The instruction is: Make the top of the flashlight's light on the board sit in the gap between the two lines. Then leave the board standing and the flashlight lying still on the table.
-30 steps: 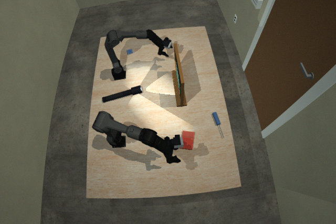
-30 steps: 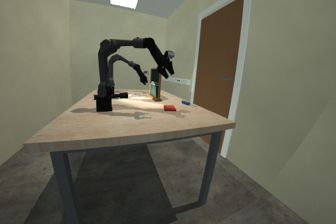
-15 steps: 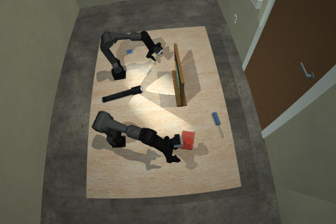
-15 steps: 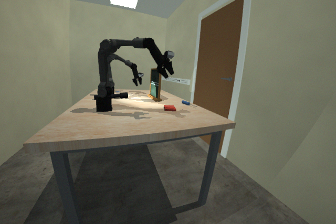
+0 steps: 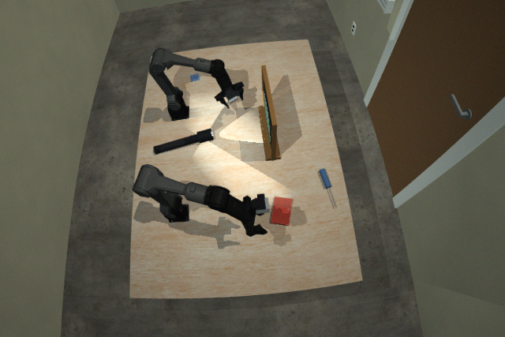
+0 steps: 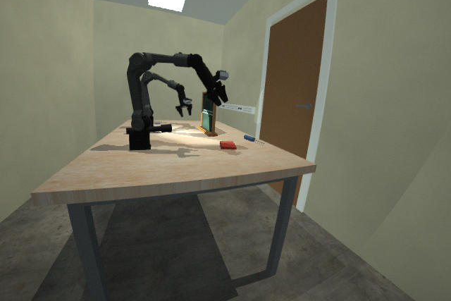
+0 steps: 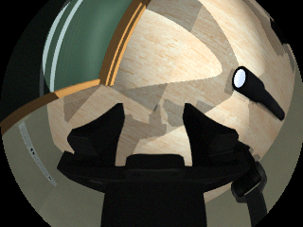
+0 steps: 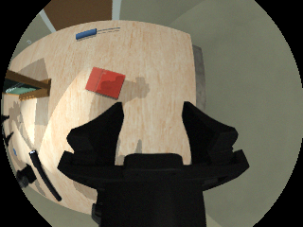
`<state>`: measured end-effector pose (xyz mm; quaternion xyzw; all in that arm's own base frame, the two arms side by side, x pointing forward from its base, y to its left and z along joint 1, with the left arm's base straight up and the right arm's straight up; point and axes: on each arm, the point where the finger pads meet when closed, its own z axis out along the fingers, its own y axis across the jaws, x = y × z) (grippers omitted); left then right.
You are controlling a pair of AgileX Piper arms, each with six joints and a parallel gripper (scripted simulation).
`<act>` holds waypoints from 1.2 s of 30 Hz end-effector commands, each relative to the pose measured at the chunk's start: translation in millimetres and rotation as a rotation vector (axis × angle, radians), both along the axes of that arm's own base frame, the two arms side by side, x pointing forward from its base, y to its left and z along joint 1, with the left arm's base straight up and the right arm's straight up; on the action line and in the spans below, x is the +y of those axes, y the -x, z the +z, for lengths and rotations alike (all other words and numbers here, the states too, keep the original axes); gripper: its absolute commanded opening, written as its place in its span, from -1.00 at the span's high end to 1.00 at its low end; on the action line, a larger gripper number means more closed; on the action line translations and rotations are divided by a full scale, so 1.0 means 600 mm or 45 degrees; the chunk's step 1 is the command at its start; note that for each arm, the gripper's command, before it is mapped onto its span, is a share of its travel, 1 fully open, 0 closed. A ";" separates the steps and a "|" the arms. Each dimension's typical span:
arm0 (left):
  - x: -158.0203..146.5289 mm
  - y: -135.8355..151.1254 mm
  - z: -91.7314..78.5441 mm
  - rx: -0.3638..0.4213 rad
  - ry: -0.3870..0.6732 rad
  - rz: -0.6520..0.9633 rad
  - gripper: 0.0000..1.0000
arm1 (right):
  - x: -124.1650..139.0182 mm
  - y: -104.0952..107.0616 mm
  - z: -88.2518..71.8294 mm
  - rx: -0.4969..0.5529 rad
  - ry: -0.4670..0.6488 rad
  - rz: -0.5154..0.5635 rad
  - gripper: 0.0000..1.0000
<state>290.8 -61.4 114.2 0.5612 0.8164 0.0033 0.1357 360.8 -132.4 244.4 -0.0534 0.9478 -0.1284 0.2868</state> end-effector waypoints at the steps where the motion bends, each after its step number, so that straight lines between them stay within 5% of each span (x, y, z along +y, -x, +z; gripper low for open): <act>1: -0.021 0.007 0.000 0.005 -0.008 -0.056 -1.00 | 0.001 0.000 0.001 -0.004 0.000 -0.001 -1.00; 16: -0.168 0.118 -0.006 0.057 -0.075 -0.609 -1.00 | 0.064 0.024 -0.019 -0.048 -0.079 -0.005 -1.00; 36: -0.260 0.293 -0.011 0.084 -0.182 -1.260 -1.00 | 0.130 0.060 -0.047 -0.092 -0.177 -0.009 -1.00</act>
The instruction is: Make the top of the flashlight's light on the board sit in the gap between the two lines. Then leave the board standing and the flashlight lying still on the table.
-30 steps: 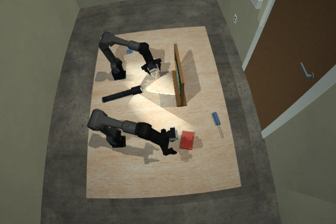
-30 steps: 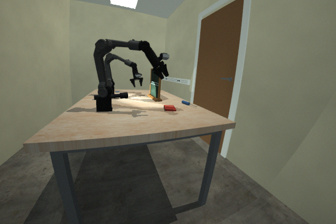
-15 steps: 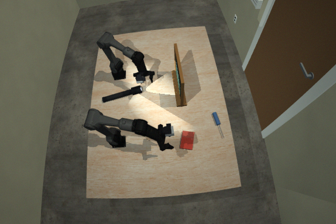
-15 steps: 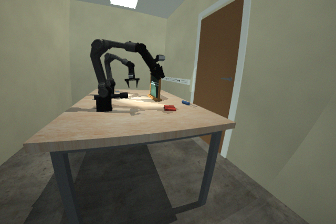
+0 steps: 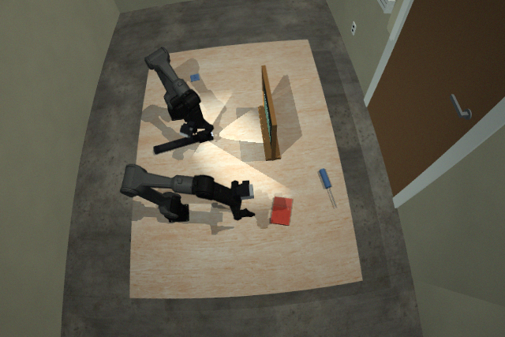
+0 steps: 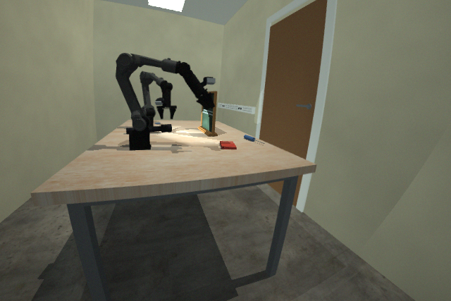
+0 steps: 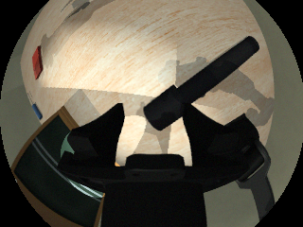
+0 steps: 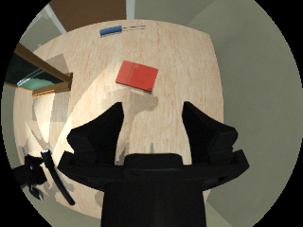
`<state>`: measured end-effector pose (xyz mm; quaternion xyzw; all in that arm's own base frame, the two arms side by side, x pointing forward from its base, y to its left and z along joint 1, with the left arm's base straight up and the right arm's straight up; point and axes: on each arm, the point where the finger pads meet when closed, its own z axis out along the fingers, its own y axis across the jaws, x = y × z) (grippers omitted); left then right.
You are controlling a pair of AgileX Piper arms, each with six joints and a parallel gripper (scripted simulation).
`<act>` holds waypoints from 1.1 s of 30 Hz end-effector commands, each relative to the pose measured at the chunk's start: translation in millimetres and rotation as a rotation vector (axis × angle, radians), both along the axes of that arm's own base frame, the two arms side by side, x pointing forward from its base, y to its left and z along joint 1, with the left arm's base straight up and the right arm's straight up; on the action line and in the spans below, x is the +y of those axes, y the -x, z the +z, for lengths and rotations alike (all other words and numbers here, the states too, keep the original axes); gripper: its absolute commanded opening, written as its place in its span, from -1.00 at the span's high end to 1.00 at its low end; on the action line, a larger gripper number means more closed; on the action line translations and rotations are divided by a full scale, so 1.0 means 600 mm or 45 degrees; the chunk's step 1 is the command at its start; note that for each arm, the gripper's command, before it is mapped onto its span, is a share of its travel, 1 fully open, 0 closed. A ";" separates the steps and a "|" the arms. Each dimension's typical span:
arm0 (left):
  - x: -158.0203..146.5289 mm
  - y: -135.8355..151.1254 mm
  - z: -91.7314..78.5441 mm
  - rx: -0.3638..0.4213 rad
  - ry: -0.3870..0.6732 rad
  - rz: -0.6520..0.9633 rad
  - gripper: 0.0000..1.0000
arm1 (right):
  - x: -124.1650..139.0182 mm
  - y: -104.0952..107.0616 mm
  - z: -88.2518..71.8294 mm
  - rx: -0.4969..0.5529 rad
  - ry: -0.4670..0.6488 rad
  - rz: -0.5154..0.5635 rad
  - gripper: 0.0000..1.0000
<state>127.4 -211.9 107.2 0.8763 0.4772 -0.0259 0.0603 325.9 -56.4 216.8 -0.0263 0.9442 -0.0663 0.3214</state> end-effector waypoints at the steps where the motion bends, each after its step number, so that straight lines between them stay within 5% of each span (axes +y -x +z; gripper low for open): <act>1: -0.008 0.014 0.001 -0.005 -0.010 -0.045 -1.00 | 0.004 0.002 -0.001 -0.006 -0.005 -0.002 -1.00; 17: -0.021 0.108 -0.002 -0.011 -0.061 -0.384 -1.00 | 0.037 0.025 -0.019 -0.025 -0.063 -0.003 -1.00; 33: 0.011 0.259 -0.005 -0.054 -0.152 -0.992 -1.00 | 0.084 0.066 -0.052 -0.052 -0.157 -0.004 -1.00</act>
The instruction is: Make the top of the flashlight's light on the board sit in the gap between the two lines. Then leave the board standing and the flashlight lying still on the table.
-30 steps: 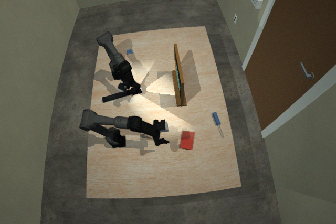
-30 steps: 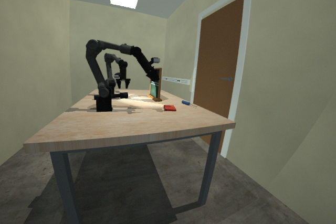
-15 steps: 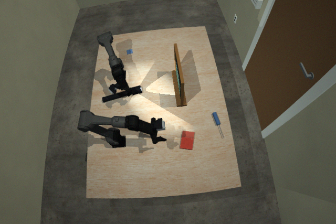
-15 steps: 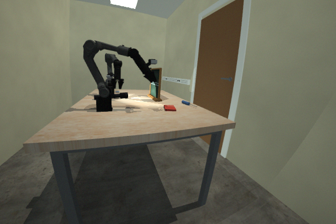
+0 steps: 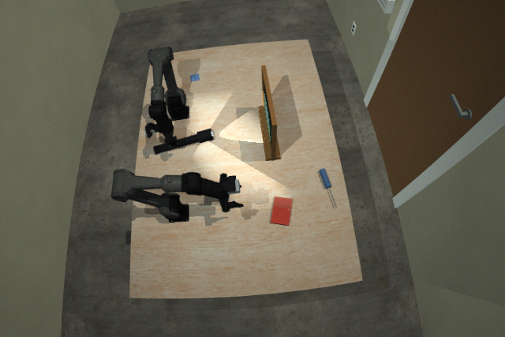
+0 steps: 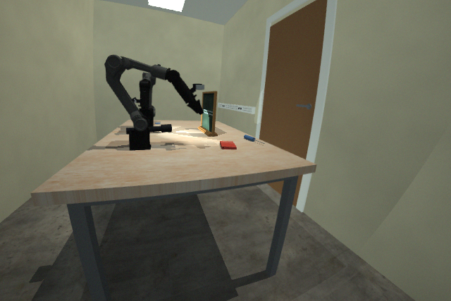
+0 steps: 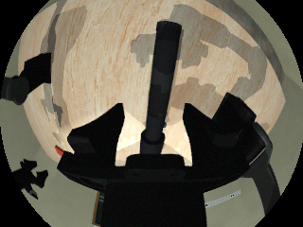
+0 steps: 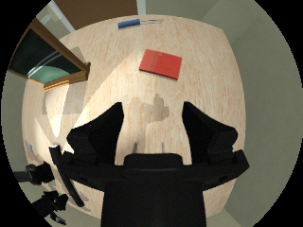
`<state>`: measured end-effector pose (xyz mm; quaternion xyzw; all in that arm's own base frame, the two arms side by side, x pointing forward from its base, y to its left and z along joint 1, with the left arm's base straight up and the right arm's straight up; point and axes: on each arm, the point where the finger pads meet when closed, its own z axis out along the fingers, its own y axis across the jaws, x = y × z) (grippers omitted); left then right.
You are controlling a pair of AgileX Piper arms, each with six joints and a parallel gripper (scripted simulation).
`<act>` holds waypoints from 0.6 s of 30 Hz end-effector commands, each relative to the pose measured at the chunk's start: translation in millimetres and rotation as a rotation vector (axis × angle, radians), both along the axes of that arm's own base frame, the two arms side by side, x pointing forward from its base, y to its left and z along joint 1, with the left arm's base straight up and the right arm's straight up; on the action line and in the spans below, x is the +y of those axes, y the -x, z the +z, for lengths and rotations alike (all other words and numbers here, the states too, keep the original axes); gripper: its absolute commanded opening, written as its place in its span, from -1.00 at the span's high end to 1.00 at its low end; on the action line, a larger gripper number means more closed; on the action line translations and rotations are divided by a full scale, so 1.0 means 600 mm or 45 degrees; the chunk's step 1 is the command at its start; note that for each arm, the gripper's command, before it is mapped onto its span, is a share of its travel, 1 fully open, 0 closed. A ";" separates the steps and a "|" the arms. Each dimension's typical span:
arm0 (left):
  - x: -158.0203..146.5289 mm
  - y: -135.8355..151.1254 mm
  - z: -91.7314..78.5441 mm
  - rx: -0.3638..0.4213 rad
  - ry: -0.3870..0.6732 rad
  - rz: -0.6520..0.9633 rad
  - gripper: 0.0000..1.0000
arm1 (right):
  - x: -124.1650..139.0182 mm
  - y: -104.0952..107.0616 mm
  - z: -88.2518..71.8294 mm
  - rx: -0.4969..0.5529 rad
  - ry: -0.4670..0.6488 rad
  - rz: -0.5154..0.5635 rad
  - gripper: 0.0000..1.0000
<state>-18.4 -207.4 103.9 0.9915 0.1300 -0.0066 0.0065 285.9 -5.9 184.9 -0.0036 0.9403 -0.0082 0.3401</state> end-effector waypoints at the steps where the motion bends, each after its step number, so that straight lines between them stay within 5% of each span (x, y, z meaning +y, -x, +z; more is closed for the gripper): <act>1: 0.007 0.024 0.001 -0.018 -0.011 -0.093 -1.00 | 0.003 0.002 -0.001 -0.005 -0.005 -0.001 -1.00; 18: 0.011 0.032 -0.022 -0.020 -0.015 -0.132 -1.00 | 0.011 0.011 -0.009 -0.007 -0.023 -0.001 -1.00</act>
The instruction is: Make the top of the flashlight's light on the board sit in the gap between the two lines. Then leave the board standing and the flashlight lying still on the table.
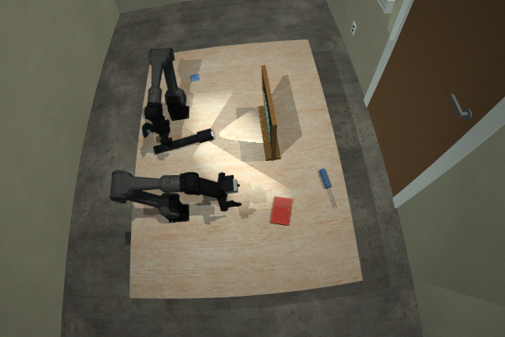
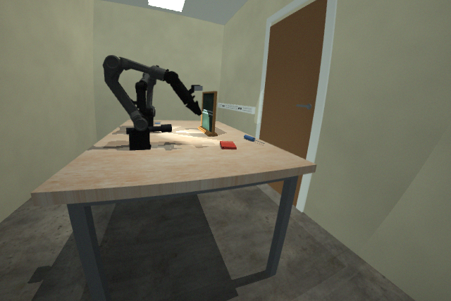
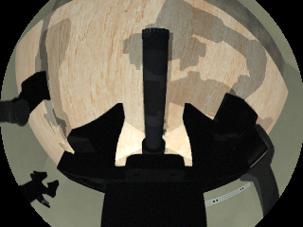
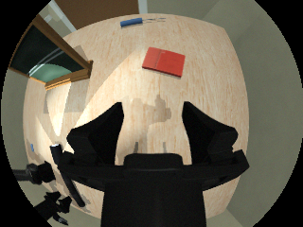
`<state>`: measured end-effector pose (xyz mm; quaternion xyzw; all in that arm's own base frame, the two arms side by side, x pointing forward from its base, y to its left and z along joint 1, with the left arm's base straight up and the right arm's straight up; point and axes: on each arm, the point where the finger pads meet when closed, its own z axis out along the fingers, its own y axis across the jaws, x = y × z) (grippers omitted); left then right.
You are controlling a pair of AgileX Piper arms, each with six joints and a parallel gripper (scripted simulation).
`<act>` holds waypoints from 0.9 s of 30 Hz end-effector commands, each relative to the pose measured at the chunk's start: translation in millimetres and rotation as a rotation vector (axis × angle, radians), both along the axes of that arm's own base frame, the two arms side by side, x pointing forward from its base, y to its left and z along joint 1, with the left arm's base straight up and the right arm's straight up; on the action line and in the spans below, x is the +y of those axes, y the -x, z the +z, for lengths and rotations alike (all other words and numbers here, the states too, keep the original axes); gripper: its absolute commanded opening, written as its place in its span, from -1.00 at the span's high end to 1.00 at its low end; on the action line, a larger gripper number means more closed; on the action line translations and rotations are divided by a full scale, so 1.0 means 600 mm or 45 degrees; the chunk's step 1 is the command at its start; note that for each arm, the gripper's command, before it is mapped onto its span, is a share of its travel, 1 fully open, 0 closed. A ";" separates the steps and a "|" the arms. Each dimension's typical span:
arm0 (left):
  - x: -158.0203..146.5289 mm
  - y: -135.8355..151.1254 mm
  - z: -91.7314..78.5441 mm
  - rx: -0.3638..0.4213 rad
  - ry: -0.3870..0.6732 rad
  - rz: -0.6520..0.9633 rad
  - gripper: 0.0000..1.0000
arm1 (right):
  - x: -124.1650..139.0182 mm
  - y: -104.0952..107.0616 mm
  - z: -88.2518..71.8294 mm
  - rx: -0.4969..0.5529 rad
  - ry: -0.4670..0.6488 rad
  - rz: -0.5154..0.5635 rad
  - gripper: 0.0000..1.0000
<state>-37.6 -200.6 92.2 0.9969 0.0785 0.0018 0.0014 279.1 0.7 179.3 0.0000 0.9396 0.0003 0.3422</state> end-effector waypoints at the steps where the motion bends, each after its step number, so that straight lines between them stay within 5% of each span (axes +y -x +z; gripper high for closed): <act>1: 0.000 0.000 -0.005 0.001 0.001 0.000 -1.00 | 0.000 0.000 0.001 -0.001 0.000 0.000 -1.00; 27: 0.000 0.001 -0.062 0.004 0.004 -0.007 -1.00 | 0.000 0.000 0.001 -0.001 0.000 0.000 -1.00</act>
